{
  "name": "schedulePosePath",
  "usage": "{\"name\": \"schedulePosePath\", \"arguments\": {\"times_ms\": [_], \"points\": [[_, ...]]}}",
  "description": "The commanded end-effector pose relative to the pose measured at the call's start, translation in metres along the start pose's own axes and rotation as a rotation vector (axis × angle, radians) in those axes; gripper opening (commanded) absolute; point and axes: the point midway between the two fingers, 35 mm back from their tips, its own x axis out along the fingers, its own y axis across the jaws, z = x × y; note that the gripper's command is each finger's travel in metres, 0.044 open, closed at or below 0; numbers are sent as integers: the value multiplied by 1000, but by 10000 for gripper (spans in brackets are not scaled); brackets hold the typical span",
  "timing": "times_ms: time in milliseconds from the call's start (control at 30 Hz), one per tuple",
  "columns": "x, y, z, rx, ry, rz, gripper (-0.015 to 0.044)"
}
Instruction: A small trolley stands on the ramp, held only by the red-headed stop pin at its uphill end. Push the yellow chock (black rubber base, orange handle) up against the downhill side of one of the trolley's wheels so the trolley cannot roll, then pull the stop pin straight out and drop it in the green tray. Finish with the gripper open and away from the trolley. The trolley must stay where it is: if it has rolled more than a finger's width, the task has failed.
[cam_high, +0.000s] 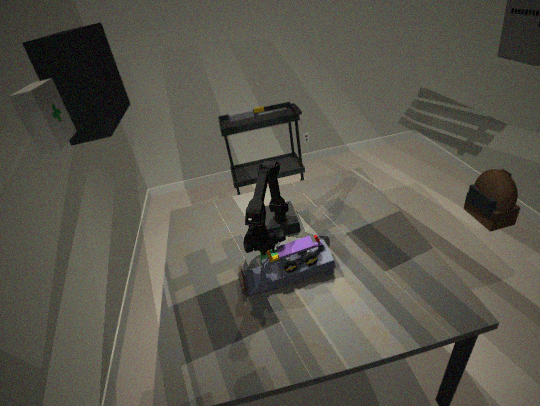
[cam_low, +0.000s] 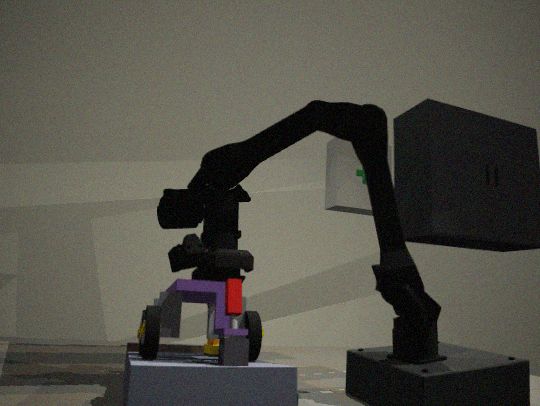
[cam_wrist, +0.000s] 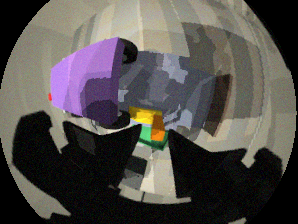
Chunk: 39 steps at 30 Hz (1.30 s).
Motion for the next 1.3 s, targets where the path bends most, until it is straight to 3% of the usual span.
{"name": "schedulePosePath", "arguments": {"times_ms": [0,400,533,667,1267], "points": [[-15,0,1,-6,-20,-4,190],[-47,-1,3,-6,-20,-5,190],[-39,-1,1,0,-9,-5,295],[-52,-2,0,61,-62,-45,190],[-60,78,28,582,-78,42,190]]}}
